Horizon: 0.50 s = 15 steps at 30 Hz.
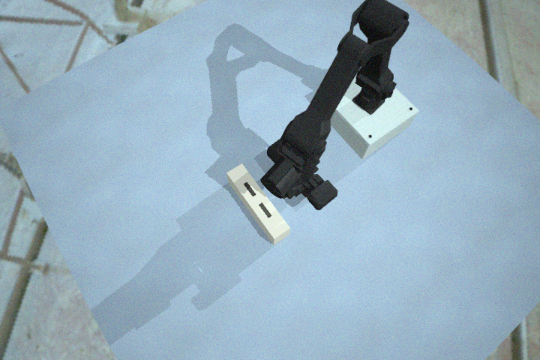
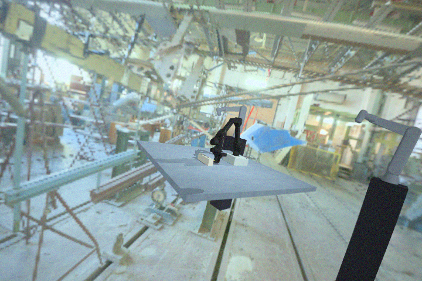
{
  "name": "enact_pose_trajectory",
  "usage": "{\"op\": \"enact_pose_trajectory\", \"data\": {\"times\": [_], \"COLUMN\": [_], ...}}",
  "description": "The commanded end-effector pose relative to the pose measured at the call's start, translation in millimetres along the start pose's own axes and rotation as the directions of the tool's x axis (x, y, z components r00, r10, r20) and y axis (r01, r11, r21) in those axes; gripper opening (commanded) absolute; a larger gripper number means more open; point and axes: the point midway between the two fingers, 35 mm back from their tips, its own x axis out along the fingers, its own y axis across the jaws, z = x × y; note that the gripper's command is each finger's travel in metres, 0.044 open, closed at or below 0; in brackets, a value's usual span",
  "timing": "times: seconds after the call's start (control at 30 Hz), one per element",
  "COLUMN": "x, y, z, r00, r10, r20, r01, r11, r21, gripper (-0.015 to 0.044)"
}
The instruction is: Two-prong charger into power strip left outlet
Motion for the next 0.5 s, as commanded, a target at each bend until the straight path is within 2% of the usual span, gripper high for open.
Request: {"op": "enact_pose_trajectory", "data": {"times": [0.0, 0.47], "x": [-2, -2], "y": [2, 5], "z": [7, 22], "r00": [1.0, 1.0], "r10": [0.006, 0.007], "r20": [0.006, 0.006], "r01": [-0.006, -0.007], "r11": [1.0, 0.999], "r21": [0.011, 0.033], "gripper": [0.0, 0.0]}}
